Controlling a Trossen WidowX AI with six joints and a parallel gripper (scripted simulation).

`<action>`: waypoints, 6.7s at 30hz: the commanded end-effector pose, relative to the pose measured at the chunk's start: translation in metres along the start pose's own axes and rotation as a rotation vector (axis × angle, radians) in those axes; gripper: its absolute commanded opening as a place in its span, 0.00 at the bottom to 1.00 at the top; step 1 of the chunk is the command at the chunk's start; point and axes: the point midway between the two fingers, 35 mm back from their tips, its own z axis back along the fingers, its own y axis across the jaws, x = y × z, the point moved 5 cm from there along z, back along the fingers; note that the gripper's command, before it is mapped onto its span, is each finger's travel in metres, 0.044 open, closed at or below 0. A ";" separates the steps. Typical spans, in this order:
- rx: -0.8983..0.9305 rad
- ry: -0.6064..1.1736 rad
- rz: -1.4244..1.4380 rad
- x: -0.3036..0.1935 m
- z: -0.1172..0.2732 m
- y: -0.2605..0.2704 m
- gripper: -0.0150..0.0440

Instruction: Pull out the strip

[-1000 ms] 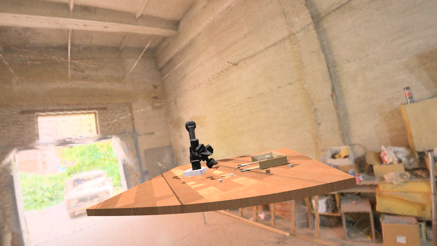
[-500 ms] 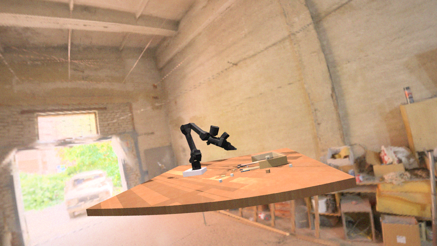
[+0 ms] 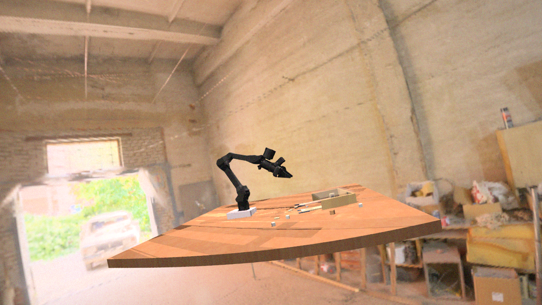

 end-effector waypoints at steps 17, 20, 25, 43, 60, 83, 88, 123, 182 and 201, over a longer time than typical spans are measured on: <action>0.077 0.484 0.080 0.015 -0.067 0.039 0.40; 0.094 0.624 0.116 0.012 -0.087 0.053 0.26; 0.114 0.857 0.184 -0.002 -0.120 0.078 0.25; 0.119 0.925 0.206 -0.020 -0.140 0.085 0.25; 0.119 0.926 0.206 -0.043 -0.157 0.084 0.25; 0.118 0.926 0.206 -0.065 -0.170 0.081 0.25; 0.118 0.926 0.206 -0.065 -0.170 0.081 0.25; 0.118 0.926 0.206 -0.067 -0.171 0.081 0.25; 0.118 0.932 0.206 -0.106 -0.126 0.069 0.25; 0.118 0.934 0.206 -0.123 -0.105 0.064 0.25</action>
